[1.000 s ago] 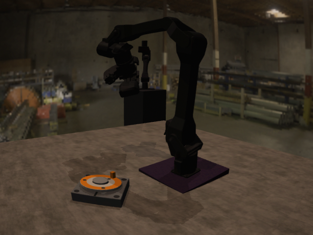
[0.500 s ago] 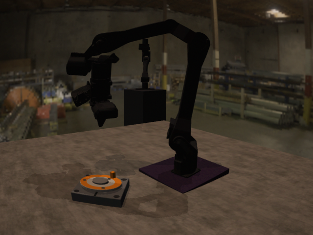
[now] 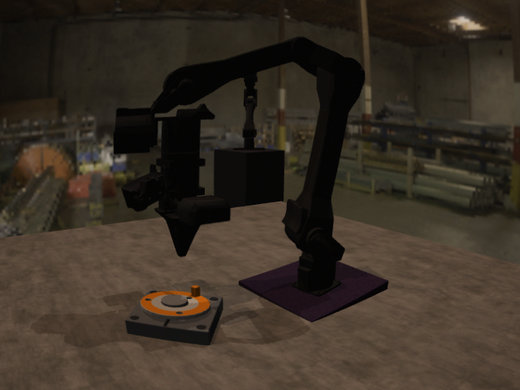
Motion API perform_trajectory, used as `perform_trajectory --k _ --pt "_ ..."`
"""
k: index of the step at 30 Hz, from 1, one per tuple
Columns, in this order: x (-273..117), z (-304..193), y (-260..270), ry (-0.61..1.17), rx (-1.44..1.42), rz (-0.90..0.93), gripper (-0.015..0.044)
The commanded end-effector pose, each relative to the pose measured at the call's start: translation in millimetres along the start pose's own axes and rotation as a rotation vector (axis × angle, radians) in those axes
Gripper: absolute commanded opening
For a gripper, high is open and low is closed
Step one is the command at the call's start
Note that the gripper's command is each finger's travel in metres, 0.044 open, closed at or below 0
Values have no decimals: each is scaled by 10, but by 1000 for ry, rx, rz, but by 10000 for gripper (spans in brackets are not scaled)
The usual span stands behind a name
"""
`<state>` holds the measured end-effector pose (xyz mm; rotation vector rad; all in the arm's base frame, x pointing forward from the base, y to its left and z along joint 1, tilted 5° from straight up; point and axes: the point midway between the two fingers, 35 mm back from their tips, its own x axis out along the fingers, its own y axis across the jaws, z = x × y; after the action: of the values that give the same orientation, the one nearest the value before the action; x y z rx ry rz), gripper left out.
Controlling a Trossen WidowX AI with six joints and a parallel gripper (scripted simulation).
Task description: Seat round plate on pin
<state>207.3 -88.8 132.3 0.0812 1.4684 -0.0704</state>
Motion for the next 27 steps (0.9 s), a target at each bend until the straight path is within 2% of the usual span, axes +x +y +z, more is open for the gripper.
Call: perform_trajectory --k 1,13,27 --pt "60 -14 49 5 -2 15 0" --pt "506 -33 74 5 -2 15 0" --pt "510 -119 182 5 -1 16 0"
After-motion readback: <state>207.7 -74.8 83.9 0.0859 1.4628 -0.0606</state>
